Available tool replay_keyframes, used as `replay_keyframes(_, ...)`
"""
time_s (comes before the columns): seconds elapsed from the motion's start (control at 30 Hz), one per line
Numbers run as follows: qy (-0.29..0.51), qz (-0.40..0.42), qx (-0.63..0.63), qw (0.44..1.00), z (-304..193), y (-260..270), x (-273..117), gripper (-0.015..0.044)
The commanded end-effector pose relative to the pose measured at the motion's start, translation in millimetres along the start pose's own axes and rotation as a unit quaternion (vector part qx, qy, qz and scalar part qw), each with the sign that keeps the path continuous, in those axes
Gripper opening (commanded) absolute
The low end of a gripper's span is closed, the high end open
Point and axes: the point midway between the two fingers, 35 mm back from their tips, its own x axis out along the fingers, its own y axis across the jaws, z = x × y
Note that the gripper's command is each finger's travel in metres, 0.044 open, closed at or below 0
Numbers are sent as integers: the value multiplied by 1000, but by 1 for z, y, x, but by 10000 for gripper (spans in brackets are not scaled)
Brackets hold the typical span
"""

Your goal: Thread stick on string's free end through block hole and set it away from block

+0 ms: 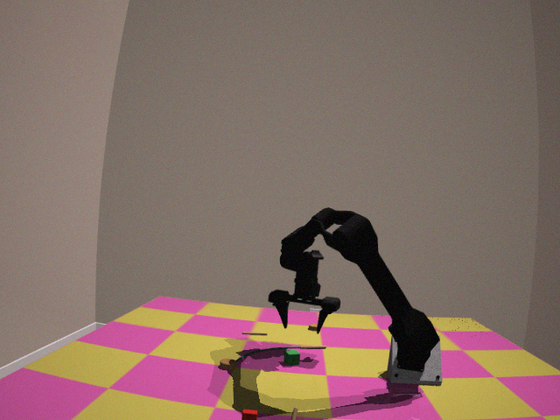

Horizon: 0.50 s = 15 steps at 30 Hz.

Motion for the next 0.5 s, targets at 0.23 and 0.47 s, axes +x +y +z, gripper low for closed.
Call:
replay_keyframes(0.23,-5,-1,491,871,33,1,0,440)
replay_keyframes(0.47,-5,-1,491,871,33,1,0,440)
